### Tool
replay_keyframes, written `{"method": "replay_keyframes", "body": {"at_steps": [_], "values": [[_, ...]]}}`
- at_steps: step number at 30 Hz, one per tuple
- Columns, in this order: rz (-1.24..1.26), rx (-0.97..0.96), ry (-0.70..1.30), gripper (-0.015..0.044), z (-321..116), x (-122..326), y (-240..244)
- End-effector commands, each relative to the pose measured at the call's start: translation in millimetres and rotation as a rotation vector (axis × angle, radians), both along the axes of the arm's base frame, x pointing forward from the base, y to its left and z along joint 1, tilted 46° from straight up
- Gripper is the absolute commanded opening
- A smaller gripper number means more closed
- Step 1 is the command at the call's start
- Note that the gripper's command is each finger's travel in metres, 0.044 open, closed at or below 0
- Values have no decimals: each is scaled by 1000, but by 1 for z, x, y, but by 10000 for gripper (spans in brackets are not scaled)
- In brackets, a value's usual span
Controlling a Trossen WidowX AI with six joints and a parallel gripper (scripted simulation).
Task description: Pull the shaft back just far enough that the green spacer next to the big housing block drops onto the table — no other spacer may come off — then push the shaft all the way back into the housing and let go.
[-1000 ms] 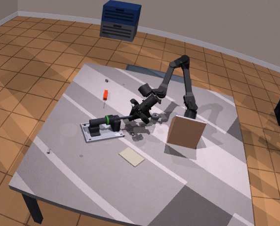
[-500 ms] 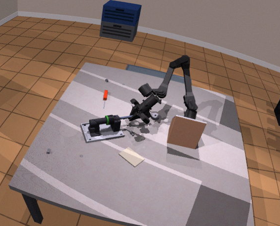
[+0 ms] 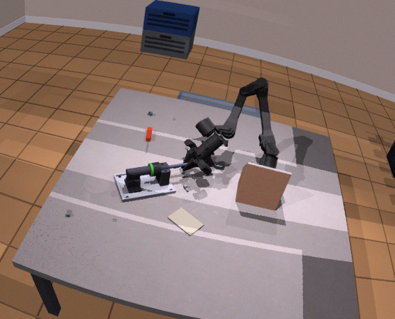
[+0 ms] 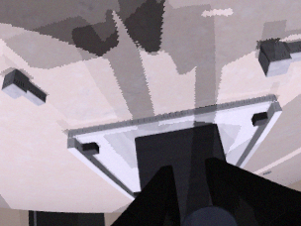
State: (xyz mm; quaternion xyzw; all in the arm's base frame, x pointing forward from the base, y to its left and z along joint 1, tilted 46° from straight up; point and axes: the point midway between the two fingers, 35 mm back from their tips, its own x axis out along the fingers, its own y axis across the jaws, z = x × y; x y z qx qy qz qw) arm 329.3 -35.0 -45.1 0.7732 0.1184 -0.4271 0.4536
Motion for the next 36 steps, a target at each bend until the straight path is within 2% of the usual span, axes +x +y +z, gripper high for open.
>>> {"method": "replay_keyframes", "body": {"at_steps": [1,36], "values": [[2,-3,-1,0,1,-1,0],[2,-3,0,0,2,-4,-2]]}}
